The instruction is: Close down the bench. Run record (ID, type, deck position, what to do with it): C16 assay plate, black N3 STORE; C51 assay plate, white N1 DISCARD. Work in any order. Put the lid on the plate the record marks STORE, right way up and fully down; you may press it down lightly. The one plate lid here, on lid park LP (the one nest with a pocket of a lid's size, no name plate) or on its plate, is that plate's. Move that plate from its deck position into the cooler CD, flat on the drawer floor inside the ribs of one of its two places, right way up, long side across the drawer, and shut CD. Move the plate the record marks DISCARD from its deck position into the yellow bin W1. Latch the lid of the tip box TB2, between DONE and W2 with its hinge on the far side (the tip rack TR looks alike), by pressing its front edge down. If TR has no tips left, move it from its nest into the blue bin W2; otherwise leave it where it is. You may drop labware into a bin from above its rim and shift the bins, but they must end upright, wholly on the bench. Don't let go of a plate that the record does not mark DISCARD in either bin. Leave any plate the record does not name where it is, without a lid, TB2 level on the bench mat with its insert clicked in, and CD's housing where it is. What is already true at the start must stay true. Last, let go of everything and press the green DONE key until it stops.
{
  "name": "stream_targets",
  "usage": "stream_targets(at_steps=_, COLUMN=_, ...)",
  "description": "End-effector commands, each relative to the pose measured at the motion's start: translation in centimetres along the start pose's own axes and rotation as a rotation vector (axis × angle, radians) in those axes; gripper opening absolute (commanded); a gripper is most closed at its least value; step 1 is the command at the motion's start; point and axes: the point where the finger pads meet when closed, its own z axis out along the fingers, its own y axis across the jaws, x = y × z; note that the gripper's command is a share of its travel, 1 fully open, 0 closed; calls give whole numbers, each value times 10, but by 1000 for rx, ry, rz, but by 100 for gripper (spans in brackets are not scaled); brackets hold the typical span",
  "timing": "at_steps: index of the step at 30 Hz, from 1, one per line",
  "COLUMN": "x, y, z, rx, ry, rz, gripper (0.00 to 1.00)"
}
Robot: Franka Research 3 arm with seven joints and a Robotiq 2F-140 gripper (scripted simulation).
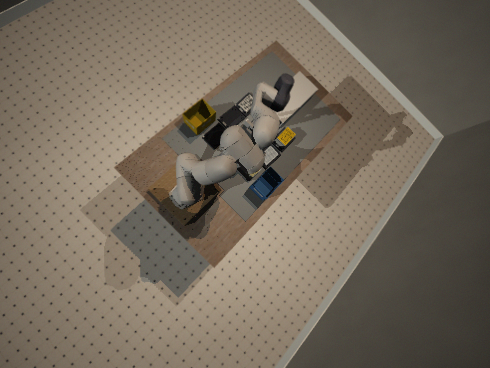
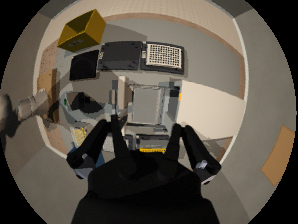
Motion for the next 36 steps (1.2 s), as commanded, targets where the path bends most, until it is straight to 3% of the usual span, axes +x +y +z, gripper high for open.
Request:
stream_targets(at_steps=1, x=-1, y=-1, z=-5, rx=5, ry=0, rz=-5, gripper=61)
stream_targets(at_steps=10, x=-1, y=-1, z=-15, rx=5, ry=0, rz=-5, gripper=61)
stream_targets(at_steps=36, x=-1, y=-1, z=-15, rx=5, ry=0, rz=-5, gripper=61)
